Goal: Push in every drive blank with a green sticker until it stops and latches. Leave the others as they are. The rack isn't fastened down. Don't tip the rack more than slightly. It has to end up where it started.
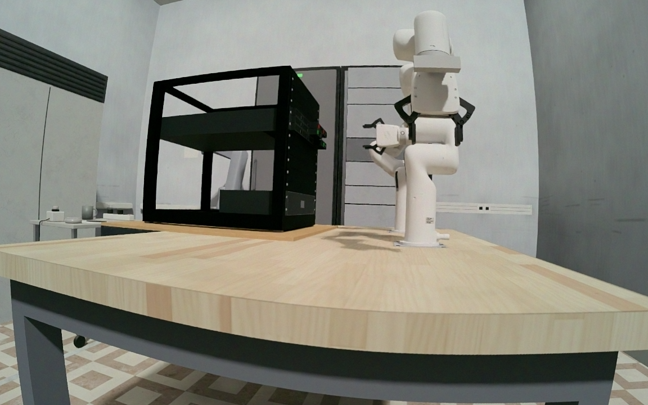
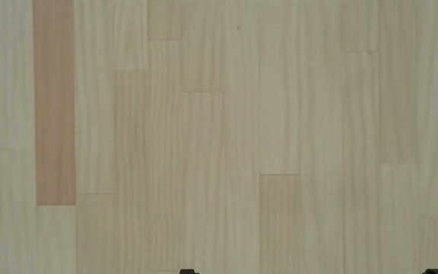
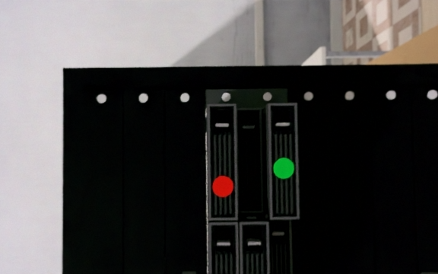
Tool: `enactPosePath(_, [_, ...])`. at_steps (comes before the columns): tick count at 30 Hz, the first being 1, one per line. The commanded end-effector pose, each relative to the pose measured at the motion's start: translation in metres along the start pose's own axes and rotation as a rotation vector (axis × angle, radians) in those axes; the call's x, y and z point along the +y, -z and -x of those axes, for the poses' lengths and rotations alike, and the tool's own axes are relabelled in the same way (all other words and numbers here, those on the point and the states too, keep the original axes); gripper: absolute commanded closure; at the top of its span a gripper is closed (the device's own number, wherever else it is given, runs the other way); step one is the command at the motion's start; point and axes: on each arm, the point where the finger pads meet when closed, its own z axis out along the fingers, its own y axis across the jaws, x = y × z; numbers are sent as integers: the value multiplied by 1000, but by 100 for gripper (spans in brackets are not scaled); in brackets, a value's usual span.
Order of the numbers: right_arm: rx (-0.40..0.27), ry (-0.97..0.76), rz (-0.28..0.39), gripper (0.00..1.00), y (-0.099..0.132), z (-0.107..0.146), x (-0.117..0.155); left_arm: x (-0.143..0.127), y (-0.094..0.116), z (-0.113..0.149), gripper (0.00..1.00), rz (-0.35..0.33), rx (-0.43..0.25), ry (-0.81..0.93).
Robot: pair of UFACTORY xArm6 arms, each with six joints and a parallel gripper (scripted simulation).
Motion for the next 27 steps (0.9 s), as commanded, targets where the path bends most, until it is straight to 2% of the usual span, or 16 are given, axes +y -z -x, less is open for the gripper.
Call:
enactPosePath(1, [-19, 2, -14, 0, 3, 3, -5, 0, 1, -1, 0, 0, 4, 0])
enactPosePath(27, [-29, 3, -23, 0, 5, 4, -7, 0, 1, -1, 0, 0, 4, 0])
